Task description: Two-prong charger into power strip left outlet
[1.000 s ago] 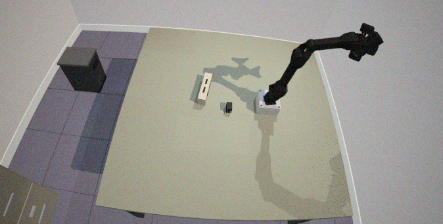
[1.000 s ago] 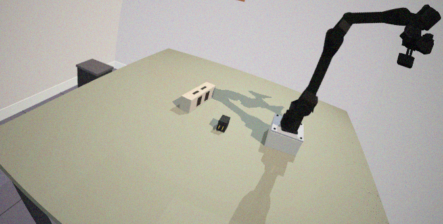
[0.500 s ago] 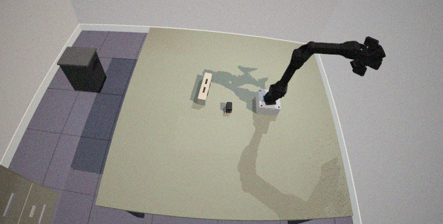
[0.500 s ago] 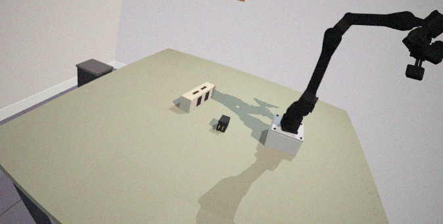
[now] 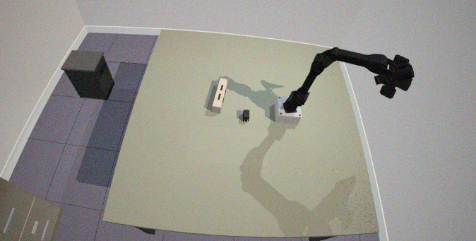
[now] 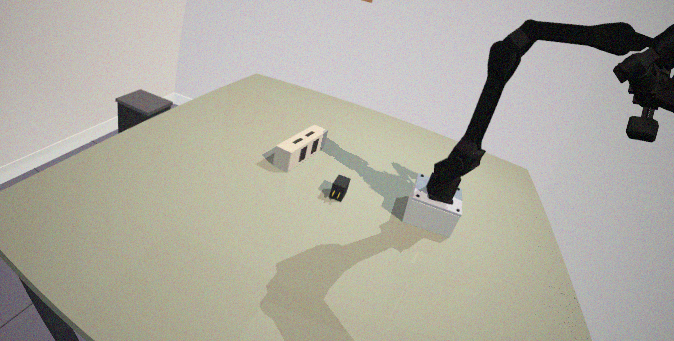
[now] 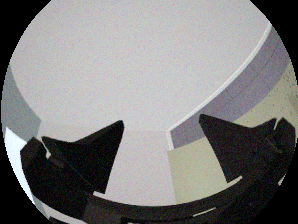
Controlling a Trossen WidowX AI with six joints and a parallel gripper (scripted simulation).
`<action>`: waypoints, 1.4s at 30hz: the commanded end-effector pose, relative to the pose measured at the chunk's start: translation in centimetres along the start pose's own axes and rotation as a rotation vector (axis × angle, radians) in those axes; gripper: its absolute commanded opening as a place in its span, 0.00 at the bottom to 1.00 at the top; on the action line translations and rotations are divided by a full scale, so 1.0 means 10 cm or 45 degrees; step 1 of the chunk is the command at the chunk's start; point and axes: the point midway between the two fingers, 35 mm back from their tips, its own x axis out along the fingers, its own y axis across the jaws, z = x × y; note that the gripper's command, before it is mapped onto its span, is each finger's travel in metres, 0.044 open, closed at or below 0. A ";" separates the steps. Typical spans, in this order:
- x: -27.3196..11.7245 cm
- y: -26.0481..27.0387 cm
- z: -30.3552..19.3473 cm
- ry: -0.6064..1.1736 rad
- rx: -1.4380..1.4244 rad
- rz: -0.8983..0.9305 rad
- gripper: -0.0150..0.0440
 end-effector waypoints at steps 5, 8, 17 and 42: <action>-0.21 -0.38 0.24 -0.121 -0.027 -0.114 1.00; -0.29 -0.52 0.32 -0.161 -0.034 -0.156 1.00; -0.59 -0.92 0.51 -0.273 -0.051 -0.286 1.00; -1.45 -1.89 0.66 -0.465 -0.054 -0.619 1.00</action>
